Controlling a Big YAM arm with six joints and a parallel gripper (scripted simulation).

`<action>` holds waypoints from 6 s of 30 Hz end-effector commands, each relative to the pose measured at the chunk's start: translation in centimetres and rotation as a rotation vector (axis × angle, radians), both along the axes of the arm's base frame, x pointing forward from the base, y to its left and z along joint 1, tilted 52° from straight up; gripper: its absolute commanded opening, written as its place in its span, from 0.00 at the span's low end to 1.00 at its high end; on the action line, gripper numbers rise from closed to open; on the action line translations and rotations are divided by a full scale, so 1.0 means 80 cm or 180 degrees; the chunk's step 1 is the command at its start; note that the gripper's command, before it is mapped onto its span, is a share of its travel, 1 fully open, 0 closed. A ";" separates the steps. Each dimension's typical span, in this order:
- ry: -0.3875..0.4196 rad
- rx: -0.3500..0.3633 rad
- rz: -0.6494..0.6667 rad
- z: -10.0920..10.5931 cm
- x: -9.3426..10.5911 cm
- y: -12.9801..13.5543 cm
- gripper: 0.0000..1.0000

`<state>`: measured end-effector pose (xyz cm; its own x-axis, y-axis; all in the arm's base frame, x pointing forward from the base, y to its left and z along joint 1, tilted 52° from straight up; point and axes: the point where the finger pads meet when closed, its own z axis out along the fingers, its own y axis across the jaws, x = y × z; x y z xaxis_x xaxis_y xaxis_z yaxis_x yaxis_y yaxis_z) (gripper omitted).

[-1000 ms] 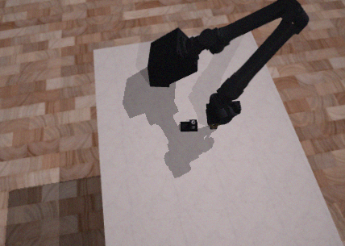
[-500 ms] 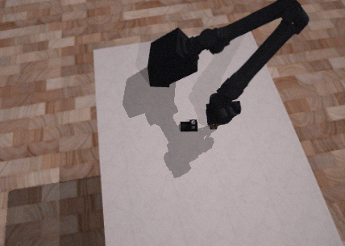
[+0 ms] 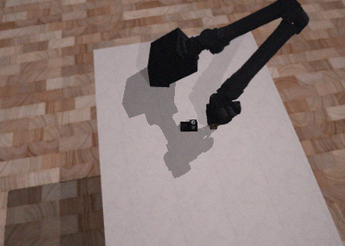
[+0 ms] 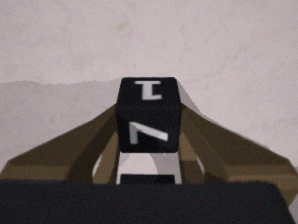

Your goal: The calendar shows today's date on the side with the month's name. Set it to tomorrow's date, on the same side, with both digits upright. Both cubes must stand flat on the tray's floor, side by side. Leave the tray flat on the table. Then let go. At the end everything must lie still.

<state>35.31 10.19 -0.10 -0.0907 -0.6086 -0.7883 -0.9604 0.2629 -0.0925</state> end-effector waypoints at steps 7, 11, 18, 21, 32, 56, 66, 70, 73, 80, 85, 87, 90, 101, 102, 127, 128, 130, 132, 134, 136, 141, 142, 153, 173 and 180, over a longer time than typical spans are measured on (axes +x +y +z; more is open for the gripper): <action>0.0017 0.0005 0.0026 -0.001 0.001 0.007 0.27; 0.0017 0.0005 0.0026 -0.001 0.001 0.007 0.27; 0.0017 0.0005 0.0026 -0.001 0.001 0.007 0.27; 0.0017 0.0005 0.0026 -0.001 0.001 0.007 0.27; 0.0017 0.0005 0.0026 -0.001 0.001 0.007 0.27; 0.0016 0.0005 0.0027 -0.001 0.001 0.007 0.47; -0.0100 -0.0007 -0.0034 0.024 0.008 -0.023 0.47; -0.0110 -0.0013 -0.0034 0.040 0.003 -0.041 0.47; -0.0118 -0.0018 -0.0035 0.053 -0.002 -0.058 0.47; -0.0114 -0.0027 -0.0036 0.072 -0.011 -0.081 0.47; -0.0131 -0.0037 -0.0037 0.083 -0.013 -0.094 0.47; -0.0091 -0.0024 -0.0037 0.080 -0.020 -0.093 0.47; -0.0028 -0.0004 -0.0037 0.072 -0.026 -0.092 1.00; -0.0059 -0.0015 -0.0029 0.072 -0.024 -0.091 1.00; -0.0059 -0.0015 -0.0029 0.072 -0.024 -0.091 1.00; 0.0010 0.0010 0.0020 0.067 -0.021 -0.072 0.47; 0.0010 0.0010 0.0020 0.067 -0.021 -0.072 0.47; 0.0010 0.0010 0.0020 0.067 -0.021 -0.072 0.47; 0.0010 0.0010 0.0020 0.067 -0.021 -0.072 0.47; 0.0010 0.0010 0.0020 0.067 -0.021 -0.072 0.47; 0.0010 0.0010 0.0020 0.067 -0.021 -0.072 0.47; 0.0010 0.0010 0.0020 0.067 -0.021 -0.072 0.47; 0.0010 0.0010 0.0020 0.067 -0.021 -0.072 0.47; 0.0010 0.0010 0.0020 0.067 -0.021 -0.072 0.47; 0.0032 0.0010 0.0019 0.054 -0.022 -0.064 0.47; 0.0040 0.0007 0.0019 0.049 -0.021 -0.057 0.47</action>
